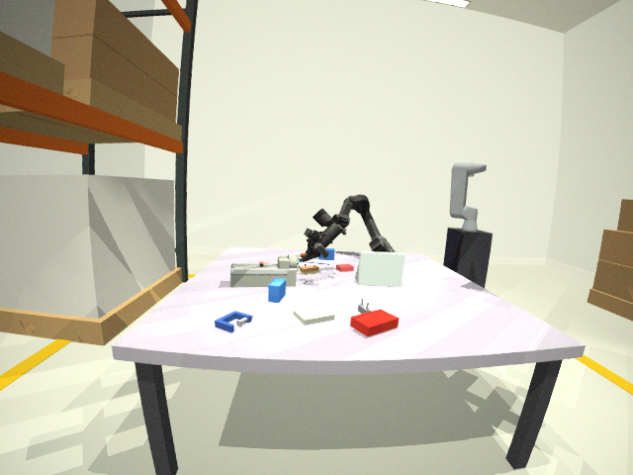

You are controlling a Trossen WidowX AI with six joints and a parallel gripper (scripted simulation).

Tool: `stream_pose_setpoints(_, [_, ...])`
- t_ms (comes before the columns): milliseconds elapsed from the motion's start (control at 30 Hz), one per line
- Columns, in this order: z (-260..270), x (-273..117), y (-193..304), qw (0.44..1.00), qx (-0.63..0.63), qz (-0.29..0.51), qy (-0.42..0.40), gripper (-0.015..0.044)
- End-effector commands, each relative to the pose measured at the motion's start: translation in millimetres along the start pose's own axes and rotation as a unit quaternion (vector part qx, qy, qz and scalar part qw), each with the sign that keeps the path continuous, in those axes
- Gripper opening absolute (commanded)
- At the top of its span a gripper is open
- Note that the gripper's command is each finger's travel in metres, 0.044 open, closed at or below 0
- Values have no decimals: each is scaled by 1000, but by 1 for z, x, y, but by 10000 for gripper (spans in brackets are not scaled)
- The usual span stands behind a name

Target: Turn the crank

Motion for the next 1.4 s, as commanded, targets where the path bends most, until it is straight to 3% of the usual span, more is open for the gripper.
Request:
stream_pose_setpoints(0, [-7, 1, 1, 1000, 6, 2, 10, 0])
stream_pose_setpoints(1367, [-18, 7, 7, 1000, 5, 2, 11, 0])
Point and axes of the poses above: the point midway between the two fingers, 35 mm back from their tips, its own x axis out along the fingers, its own z axis across the jaws, y = z × x, the point moved 9 cm from there along -x, back along the fingers, and after that the axes turned 1 degree about -x, right-handed, at the moved point
